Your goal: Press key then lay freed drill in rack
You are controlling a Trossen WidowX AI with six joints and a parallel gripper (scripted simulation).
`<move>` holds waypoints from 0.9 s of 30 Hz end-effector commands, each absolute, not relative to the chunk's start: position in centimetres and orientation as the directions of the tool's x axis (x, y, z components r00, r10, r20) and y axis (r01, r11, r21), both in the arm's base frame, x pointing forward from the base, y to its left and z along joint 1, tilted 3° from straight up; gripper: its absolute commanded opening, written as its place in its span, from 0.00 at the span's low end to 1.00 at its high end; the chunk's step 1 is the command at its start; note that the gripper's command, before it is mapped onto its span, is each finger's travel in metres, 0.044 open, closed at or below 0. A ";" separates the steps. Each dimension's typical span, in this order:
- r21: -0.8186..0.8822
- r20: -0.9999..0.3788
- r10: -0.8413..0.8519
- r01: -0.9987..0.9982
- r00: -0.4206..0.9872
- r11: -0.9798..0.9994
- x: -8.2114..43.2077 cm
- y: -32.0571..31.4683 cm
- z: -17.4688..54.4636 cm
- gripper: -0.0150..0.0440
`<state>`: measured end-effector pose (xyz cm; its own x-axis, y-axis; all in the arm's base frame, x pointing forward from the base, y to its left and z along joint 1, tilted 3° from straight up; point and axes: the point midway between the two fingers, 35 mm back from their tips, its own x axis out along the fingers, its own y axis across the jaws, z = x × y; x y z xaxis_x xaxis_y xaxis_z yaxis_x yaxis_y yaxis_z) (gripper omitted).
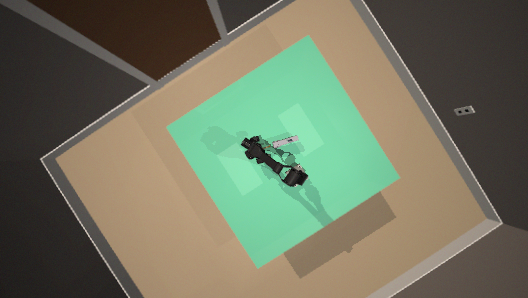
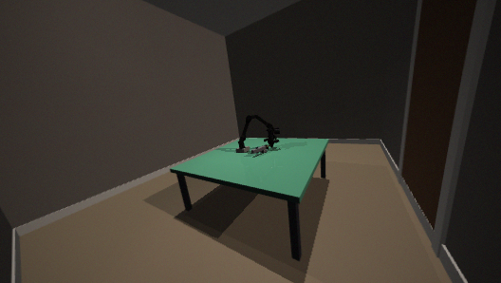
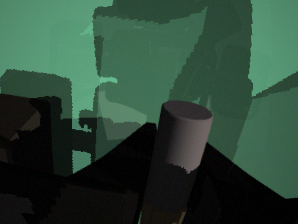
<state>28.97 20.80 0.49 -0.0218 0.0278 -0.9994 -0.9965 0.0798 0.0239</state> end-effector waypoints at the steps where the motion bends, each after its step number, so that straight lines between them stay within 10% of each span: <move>1: 0.026 -0.999 0.032 -0.996 -0.023 0.084 29.0 21.4 0.6 0.25; 27: 0.026 -0.999 0.032 -0.996 -0.023 0.084 29.1 20.8 2.4 0.25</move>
<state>29.11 20.79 2.13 -0.0222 0.0289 -0.9993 -0.9958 0.0883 0.0246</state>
